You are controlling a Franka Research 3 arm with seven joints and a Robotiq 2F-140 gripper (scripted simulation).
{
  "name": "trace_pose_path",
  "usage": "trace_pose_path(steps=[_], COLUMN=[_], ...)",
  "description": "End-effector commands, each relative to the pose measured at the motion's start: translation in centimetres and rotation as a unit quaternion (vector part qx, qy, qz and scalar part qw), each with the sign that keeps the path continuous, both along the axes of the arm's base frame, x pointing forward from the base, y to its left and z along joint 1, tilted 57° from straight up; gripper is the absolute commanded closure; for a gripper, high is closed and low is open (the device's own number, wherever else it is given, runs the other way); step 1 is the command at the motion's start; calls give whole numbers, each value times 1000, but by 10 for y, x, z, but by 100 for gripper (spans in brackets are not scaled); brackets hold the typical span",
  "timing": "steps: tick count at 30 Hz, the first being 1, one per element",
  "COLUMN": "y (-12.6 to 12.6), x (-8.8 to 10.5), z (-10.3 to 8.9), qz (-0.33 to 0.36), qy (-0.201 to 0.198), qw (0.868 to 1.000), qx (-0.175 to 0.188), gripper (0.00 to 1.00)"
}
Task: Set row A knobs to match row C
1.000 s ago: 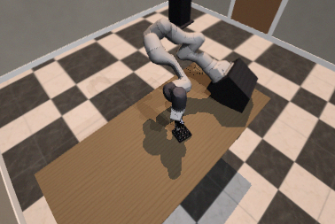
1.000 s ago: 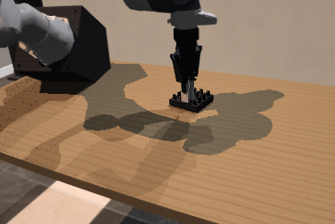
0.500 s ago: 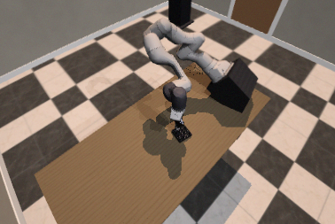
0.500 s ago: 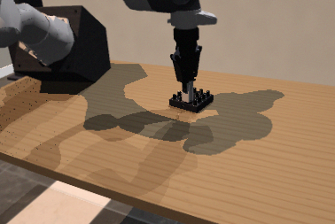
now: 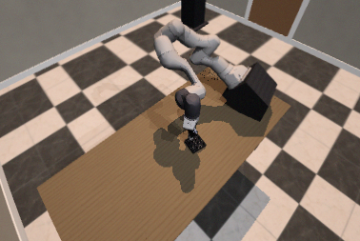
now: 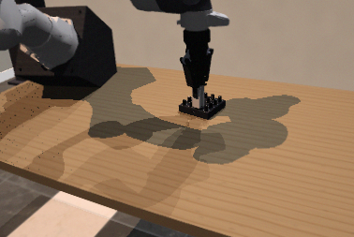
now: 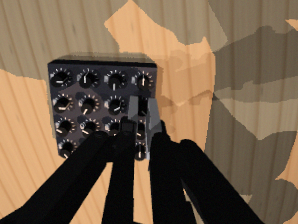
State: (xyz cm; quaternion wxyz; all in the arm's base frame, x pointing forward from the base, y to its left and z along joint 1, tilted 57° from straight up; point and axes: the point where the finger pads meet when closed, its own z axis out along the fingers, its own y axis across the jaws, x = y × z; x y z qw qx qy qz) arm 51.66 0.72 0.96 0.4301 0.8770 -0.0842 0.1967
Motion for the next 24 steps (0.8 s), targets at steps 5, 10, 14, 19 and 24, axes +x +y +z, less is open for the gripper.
trace_pose_path(steps=[5, 10, 14, 19, 24], y=[-1, -1, -1, -1, -1], x=[2, 2, 2, 2, 2], z=[0, 0, 0, 0, 0], qz=[0, -1, -5, -14, -28], qy=[-3, -5, -10, -22, -43], qw=[1000, 1000, 1000, 1000, 999], qx=[0, 1, 3, 7, 14], gripper=[95, 95, 95, 95, 95])
